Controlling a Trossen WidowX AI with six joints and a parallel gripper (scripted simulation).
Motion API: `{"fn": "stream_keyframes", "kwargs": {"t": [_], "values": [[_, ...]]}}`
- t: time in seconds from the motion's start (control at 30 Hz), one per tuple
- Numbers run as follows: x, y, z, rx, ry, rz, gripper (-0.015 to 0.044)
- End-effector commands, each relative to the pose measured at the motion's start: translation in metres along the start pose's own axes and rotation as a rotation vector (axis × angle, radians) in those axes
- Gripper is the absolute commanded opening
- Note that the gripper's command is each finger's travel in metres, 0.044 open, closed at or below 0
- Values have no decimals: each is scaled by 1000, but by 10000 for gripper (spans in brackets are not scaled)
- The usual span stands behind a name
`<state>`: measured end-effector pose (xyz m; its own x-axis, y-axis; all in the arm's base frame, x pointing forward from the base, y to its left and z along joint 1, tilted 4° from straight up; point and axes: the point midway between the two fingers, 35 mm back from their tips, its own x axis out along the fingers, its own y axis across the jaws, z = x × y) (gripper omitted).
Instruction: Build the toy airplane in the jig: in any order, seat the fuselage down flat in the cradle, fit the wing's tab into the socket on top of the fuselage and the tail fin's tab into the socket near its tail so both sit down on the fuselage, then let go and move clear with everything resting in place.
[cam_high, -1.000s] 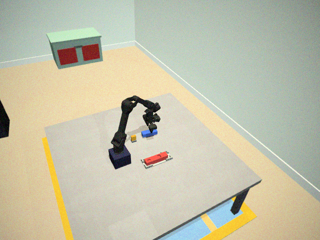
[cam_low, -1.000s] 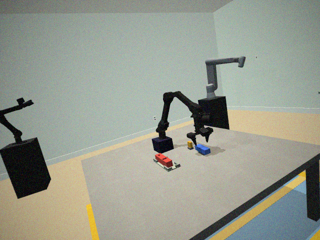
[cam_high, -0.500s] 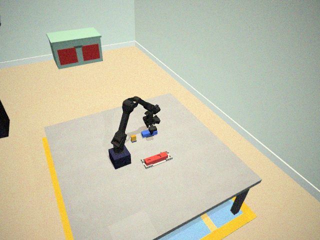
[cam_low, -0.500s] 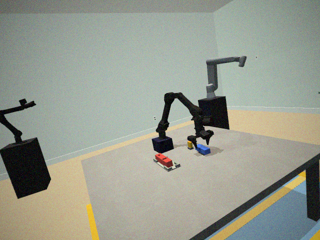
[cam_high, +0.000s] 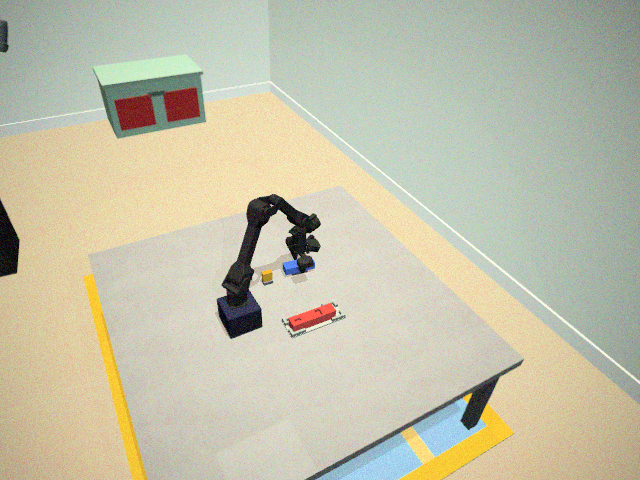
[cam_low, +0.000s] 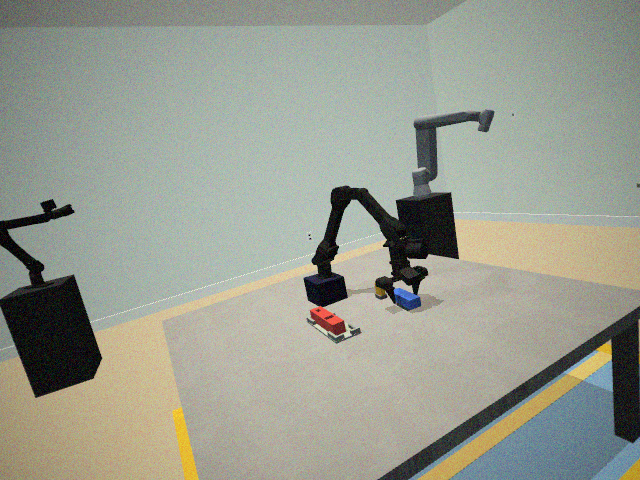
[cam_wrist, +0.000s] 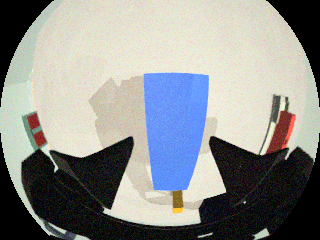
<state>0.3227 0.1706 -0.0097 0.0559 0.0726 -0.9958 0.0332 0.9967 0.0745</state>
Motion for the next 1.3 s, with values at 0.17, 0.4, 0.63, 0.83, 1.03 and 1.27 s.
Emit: {"fn": "stream_keyframes", "kwargs": {"t": [0.17, 0.4, 0.63, 0.83, 1.03, 1.27], "values": [[4, -1, -1, 5, 6, -2, 230], [4, -1, -1, 5, 6, -2, 144], [-5, 0, 0, 1, 7, -7, 0], [-22, 1, 2, -2, 7, -13, 0], [-41, 2, 4, -1, 7, -11, 0], [-63, 2, 5, 1, 6, -8, 0]]}}
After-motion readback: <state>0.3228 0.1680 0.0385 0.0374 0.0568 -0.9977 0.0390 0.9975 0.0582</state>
